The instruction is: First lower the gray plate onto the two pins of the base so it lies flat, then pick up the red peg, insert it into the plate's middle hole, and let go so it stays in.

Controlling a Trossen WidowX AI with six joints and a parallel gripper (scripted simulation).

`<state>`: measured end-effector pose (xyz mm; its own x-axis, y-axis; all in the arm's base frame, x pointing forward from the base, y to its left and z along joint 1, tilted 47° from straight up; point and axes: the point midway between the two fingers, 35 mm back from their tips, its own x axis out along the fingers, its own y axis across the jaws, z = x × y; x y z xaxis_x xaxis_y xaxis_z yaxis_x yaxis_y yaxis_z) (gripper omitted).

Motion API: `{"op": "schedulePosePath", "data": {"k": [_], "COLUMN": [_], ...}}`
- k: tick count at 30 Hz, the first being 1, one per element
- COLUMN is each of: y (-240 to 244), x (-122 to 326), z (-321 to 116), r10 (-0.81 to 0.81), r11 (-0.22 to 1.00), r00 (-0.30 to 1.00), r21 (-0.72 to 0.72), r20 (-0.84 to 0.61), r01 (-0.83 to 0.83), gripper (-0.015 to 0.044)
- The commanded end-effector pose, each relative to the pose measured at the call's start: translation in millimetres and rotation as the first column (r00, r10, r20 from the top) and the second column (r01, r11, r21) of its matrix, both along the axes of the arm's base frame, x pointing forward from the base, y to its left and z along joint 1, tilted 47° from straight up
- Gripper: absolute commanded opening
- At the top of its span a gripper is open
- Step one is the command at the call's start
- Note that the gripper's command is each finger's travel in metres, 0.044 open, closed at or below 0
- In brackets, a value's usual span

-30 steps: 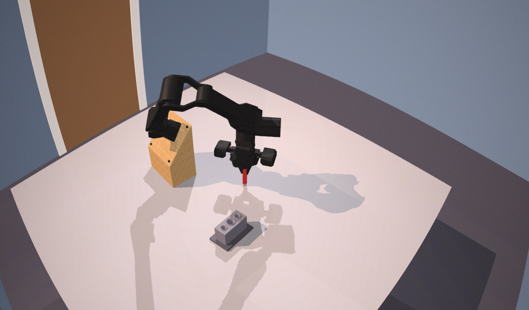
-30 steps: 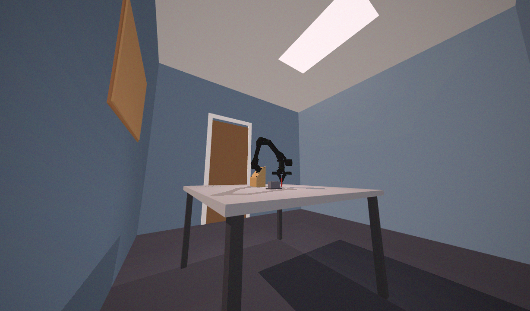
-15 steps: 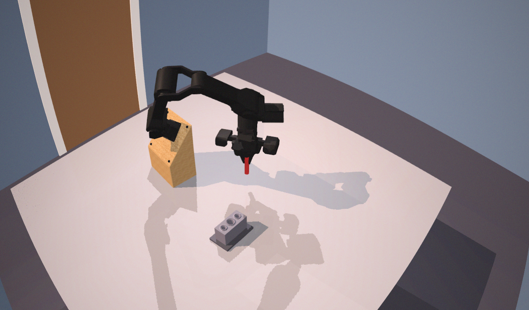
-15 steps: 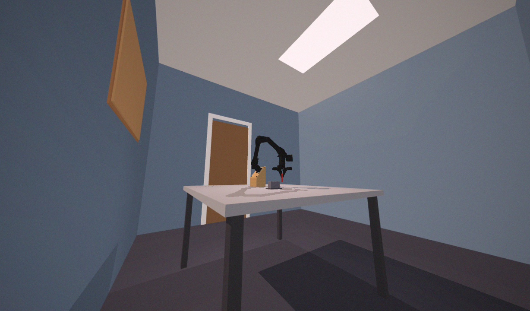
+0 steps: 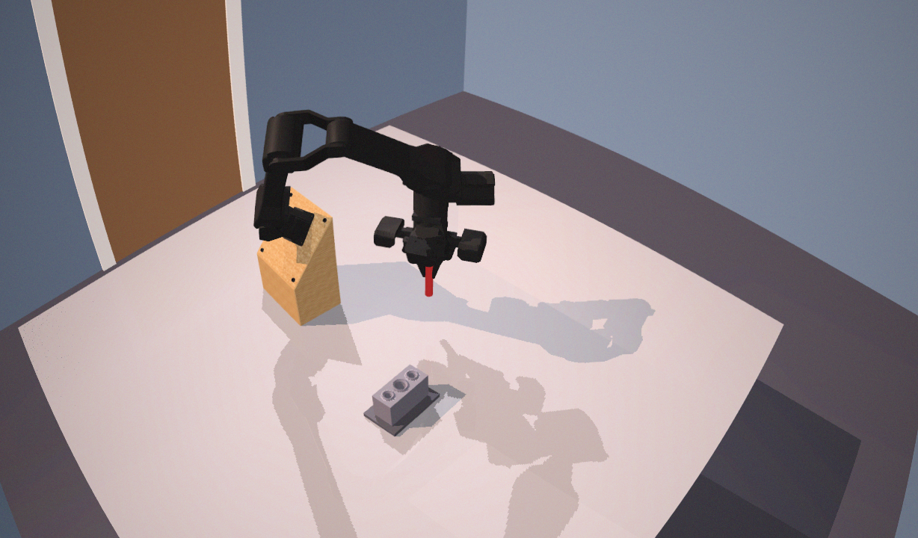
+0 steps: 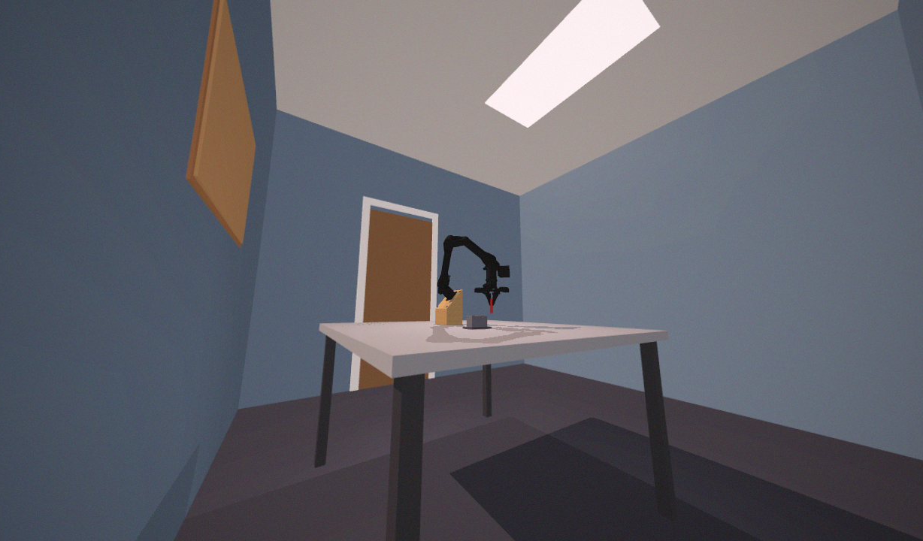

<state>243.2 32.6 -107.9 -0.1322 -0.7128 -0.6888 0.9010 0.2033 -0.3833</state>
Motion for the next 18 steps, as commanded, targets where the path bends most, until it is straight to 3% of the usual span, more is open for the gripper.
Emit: {"op": "schedulePosePath", "data": {"k": [1, 18], "y": [-3, -25], "x": [8, 40], "z": [5, 29], "r10": [0.002, 0.008], "r11": [1.000, 1.000], "r00": [1.000, 1.000], "r21": [0.007, 0.023], "r20": [0.009, 0.013], "r01": [-0.002, -0.008], "gripper": [0.0000, 0.0000]}}
